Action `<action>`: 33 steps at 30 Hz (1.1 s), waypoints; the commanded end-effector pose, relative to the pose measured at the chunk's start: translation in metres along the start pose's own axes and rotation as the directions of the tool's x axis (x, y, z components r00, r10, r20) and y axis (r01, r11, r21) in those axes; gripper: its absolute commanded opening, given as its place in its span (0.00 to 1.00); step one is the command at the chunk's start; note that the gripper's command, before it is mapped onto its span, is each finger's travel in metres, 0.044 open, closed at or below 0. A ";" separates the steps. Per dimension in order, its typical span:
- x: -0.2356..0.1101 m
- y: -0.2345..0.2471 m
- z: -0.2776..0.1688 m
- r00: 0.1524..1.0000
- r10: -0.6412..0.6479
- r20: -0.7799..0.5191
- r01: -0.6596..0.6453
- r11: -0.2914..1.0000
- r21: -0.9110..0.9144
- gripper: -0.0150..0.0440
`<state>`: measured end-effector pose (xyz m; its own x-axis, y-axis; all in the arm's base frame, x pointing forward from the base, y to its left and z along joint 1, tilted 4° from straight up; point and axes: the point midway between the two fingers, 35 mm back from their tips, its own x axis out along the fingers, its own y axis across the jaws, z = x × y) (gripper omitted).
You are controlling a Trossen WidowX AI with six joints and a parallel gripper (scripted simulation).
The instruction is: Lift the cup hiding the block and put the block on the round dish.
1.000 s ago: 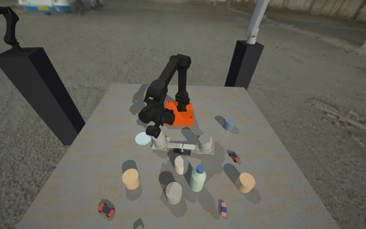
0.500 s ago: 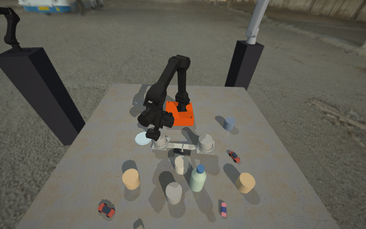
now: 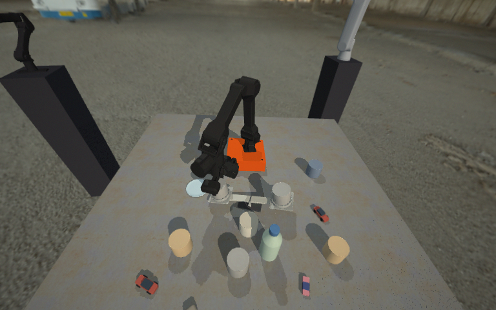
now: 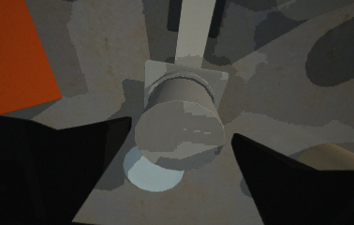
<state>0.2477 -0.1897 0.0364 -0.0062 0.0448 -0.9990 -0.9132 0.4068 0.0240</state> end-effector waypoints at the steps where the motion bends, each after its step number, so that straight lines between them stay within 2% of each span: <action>1: 0.006 0.001 0.001 1.000 0.001 0.005 -0.001 1.000 -0.003 1.00; 19: 0.033 0.003 0.002 1.000 0.002 0.005 -0.001 1.000 -0.003 1.00; 22: 0.033 0.003 0.002 1.000 0.002 0.005 -0.001 1.000 -0.003 0.87; 30: 0.033 0.003 0.002 1.000 0.002 0.005 -0.001 1.000 -0.003 0.78; 33: 0.032 0.003 0.002 1.000 0.001 0.005 -0.001 1.000 -0.003 0.64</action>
<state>0.2451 -0.1861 0.0042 -0.0091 0.0474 -0.9988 -0.9146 0.4034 0.0275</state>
